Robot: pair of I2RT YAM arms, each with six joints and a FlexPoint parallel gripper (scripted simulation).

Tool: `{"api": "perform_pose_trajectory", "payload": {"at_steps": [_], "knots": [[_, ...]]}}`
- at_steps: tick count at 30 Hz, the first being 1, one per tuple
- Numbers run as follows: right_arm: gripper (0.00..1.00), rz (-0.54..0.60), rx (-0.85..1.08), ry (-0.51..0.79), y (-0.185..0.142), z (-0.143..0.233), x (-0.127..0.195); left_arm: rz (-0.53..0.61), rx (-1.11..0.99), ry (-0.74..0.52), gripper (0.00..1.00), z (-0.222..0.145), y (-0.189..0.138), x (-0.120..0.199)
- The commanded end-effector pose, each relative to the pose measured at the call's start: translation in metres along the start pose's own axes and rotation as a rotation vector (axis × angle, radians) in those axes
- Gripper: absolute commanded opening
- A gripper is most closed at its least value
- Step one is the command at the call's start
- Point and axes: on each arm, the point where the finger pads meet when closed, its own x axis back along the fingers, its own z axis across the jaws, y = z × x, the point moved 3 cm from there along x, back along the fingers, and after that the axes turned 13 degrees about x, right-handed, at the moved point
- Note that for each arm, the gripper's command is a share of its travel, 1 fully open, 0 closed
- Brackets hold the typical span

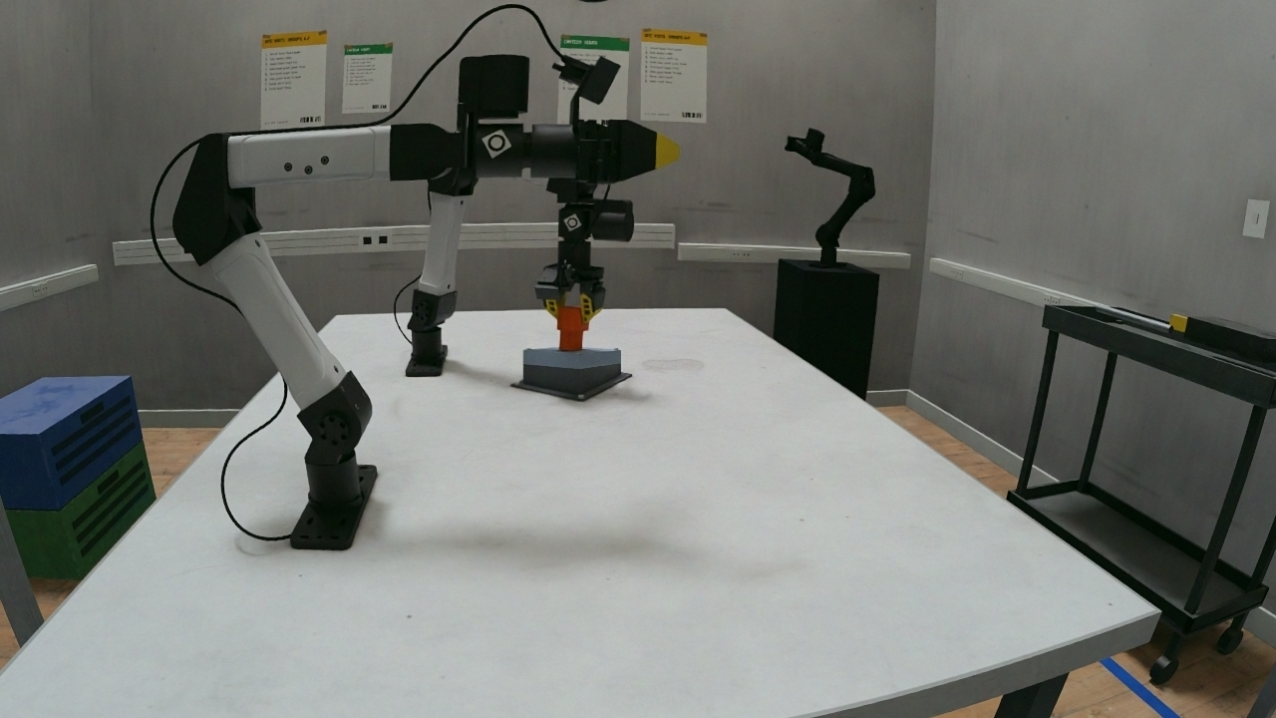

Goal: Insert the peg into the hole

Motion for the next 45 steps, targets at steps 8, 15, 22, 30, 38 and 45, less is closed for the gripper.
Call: {"api": "perform_pose_trajectory", "payload": {"at_steps": [8,15,22,30,38,45], "knots": [[1.00,0.018,0.050,0.072,-0.002,0.010,0.002,-0.026,-0.001,0.062,0.35,0.002,0.002,0.043],[1.00,0.037,0.089,0.151,-0.008,0.021,0.004,-0.021,-0.008,0.041,0.35,-0.001,0.001,0.047],[1.00,0.062,0.071,0.214,-0.008,0.045,0.013,-0.032,-0.037,0.079,0.35,0.002,-0.002,0.066],[1.00,0.100,0.061,0.371,-0.008,0.098,0.035,-0.046,-0.143,0.136,0.35,0.004,-0.013,0.058],[1.00,0.122,0.096,0.697,-0.004,0.185,0.102,-0.048,-0.162,0.133,0.35,-0.004,-0.028,0.050],[1.00,0.127,0.138,0.889,-0.006,0.223,0.151,-0.048,-0.159,0.118,0.35,-0.004,-0.026,0.051]]}}
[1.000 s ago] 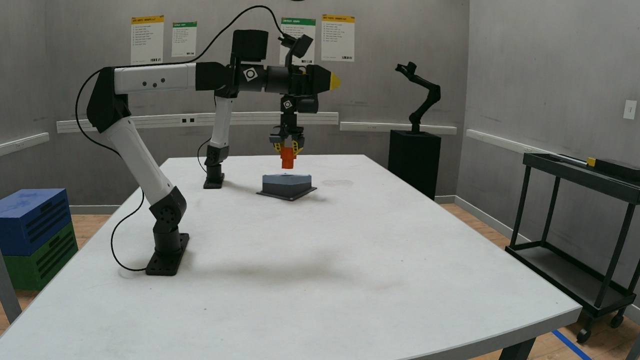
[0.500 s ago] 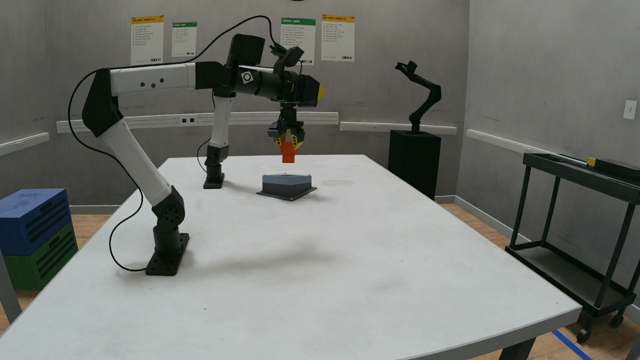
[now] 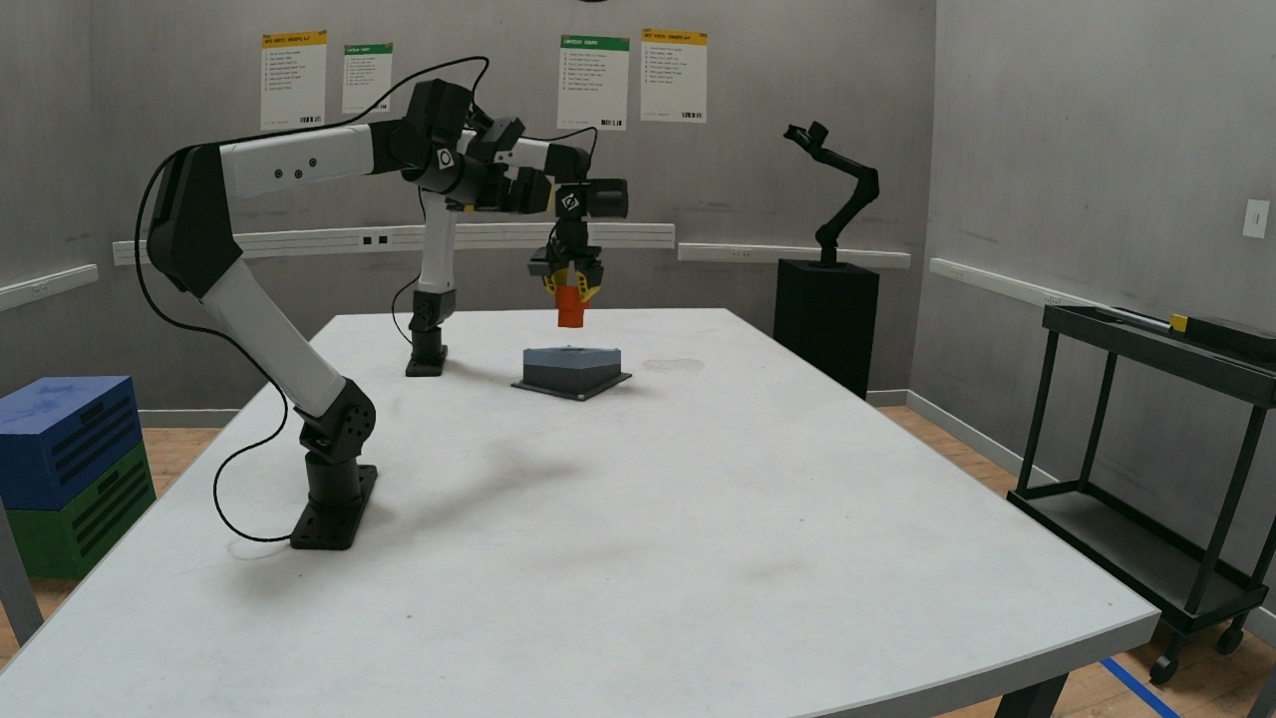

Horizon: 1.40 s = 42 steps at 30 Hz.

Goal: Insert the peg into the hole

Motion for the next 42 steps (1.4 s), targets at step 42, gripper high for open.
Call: {"api": "perform_pose_trajectory", "payload": {"at_steps": [42], "knots": [[1.00,-0.004,0.033,0.139,0.007,0.049,0.017,-0.018,0.001,0.095,0.35,0.008,0.007,-0.016]]}}
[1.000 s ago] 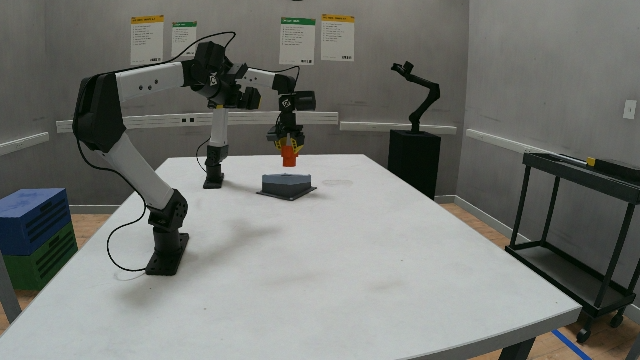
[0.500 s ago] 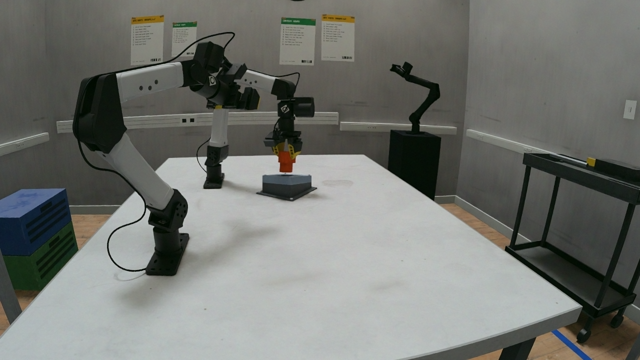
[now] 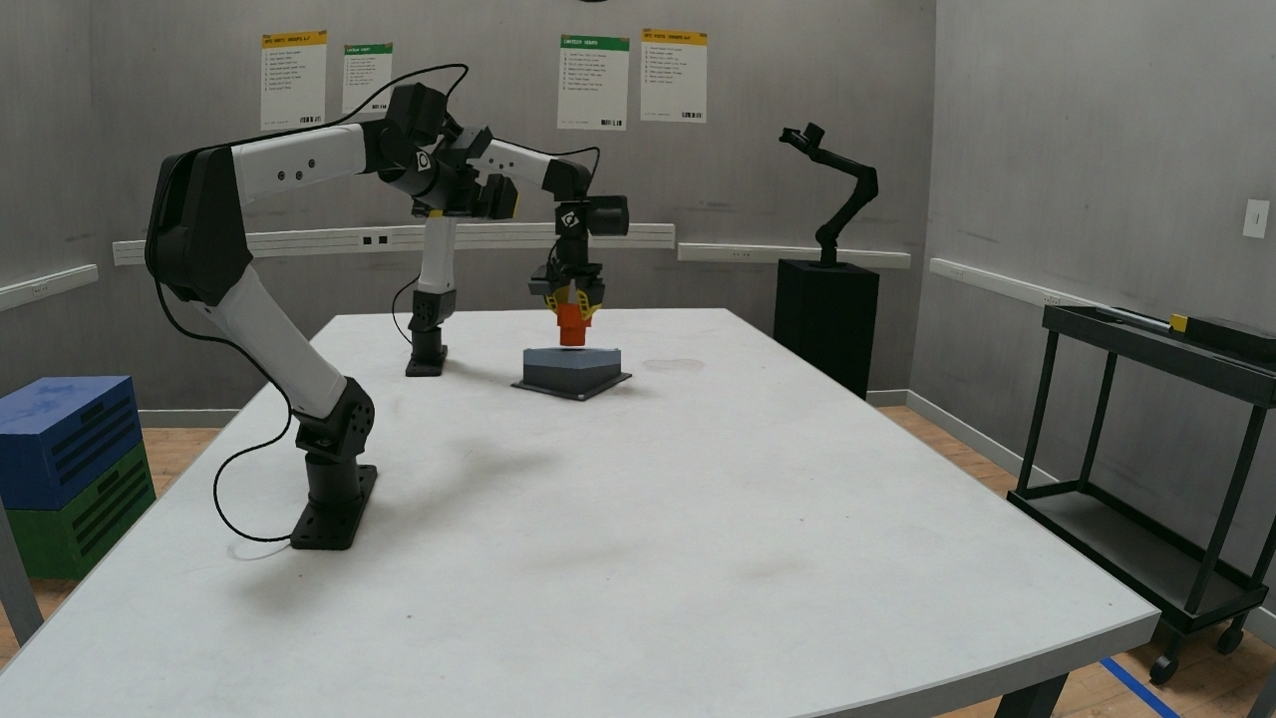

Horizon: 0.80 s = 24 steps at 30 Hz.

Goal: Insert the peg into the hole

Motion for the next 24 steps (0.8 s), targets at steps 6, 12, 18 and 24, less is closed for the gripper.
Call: {"api": "perform_pose_trajectory", "payload": {"at_steps": [6,12,18,24], "knots": [[1.00,-0.028,-0.003,-0.011,0.0080,-0.0026,0.0049,-0.017,0.011,0.099,0.35,0.0044,0.0018,0.0157],[1.00,-0.028,-0.003,-0.011,0.0080,-0.0026,0.0049,-0.018,0.002,0.108,0.35,0.0049,0.0030,0.0168],[1.00,-0.028,-0.003,-0.011,0.0080,-0.0026,0.0049,-0.018,0.002,0.104,0.35,0.0033,0.0022,0.0155],[1.00,-0.028,-0.003,-0.011,0.0080,-0.0026,0.0049,-0.001,0.008,0.068,0.35,0.0083,0.0023,0.0142]]}}
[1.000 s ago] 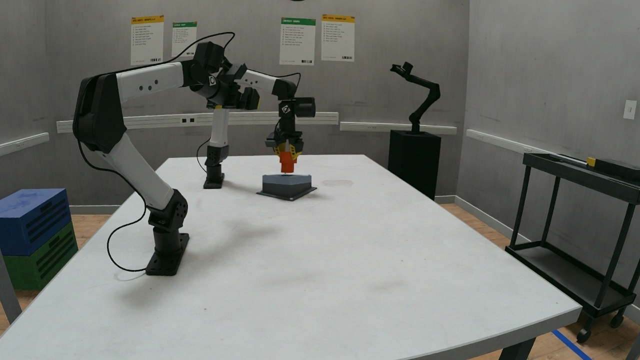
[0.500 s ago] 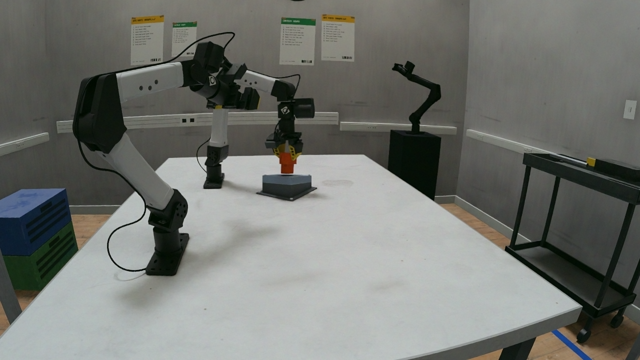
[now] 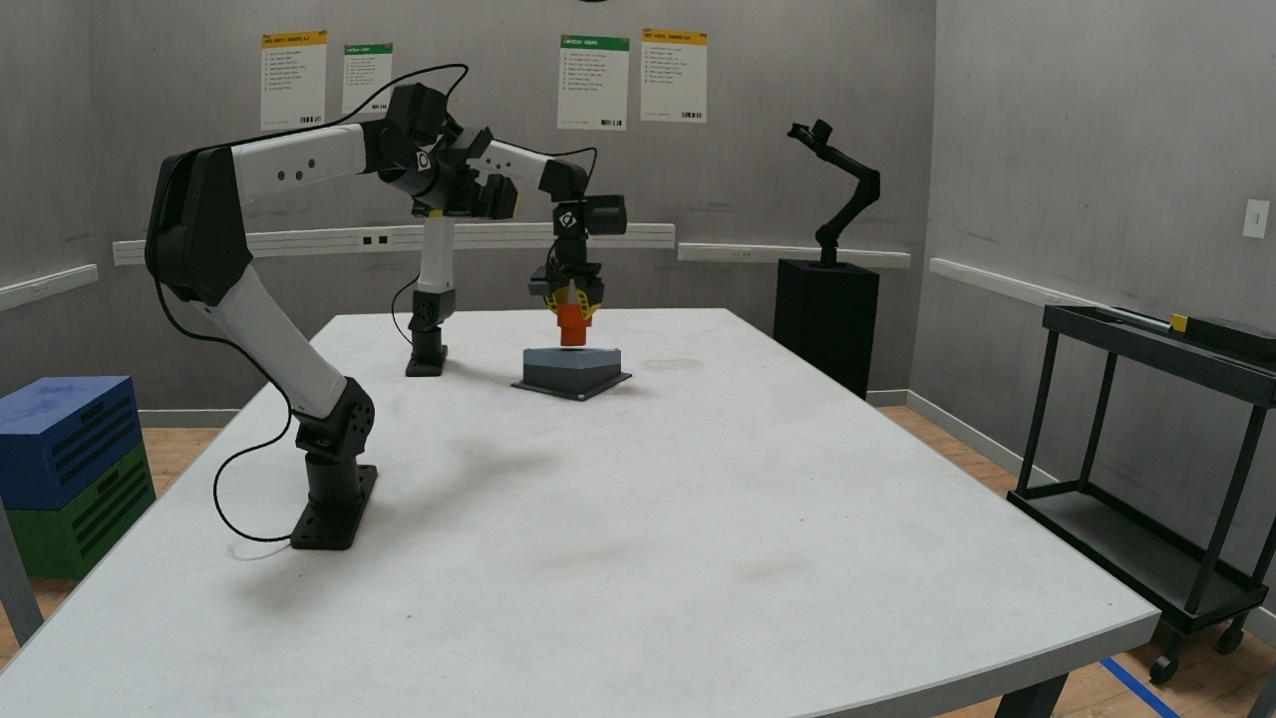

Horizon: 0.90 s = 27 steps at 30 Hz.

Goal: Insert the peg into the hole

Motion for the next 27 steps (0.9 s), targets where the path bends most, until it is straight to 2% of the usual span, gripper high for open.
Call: {"api": "perform_pose_trajectory", "payload": {"at_steps": [1,27], "knots": [[1.00,-0.028,-0.003,-0.011,0.008,-0.003,0.005,0.001,0.000,0.038,0.35,0.009,0.004,0.010],[1.00,-0.028,-0.003,-0.011,0.008,-0.003,0.005,-0.004,-0.003,0.070,0.35,0.005,0.005,-0.001]]}}
